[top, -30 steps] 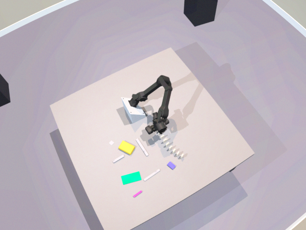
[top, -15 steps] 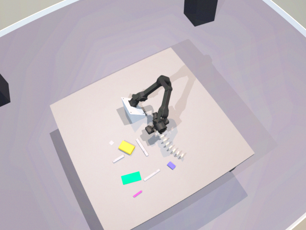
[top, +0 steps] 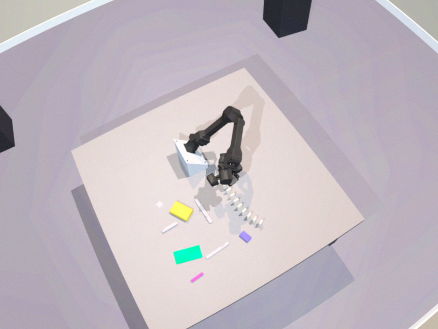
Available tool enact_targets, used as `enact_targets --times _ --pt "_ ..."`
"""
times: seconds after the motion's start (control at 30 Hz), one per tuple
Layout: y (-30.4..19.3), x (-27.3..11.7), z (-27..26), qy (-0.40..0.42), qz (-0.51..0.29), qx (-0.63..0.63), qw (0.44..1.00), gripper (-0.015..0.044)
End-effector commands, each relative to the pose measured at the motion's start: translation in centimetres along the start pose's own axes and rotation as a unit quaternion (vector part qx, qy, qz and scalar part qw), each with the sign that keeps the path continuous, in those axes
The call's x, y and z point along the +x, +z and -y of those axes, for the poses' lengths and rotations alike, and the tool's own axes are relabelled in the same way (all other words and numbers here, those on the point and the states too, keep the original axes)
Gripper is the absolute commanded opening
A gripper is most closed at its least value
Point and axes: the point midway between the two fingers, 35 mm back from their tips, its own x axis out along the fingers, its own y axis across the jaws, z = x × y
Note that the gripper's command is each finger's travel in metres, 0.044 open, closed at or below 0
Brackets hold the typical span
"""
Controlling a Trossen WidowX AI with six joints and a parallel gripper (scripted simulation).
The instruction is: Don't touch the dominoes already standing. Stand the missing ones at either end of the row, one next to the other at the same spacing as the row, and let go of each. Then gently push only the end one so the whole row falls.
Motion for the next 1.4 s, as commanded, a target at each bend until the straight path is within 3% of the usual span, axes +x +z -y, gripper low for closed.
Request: enact_targets --times 0.0,0.17,0.23,0.43,0.57,0.73,0.87,1.37 --pt "-0.7 -4.5 -0.3 0.003 -0.001 -0.004 1.000 0.0440" --pt "-0.7 -4.5 -0.3 0.003 -0.001 -0.004 1.000 0.0440" --pt "-0.8 -4.3 -0.3 0.003 -0.001 0.024 1.000 0.0387" --pt "-1.7 -2.2 -0.3 0.003 -0.002 0.276 0.961 0.0230" --pt "-2.5 -0.7 -0.2 0.003 -0.002 0.440 0.898 0.0125" --pt "-3.6 1.0 -0.2 0.003 -0.004 0.626 0.780 0.0000" --pt "-4.1 1.8 -0.2 0.003 -0.004 0.706 0.708 0.0000" --pt "-4.1 1.8 -0.2 0.003 -0.004 0.706 0.708 0.0000"
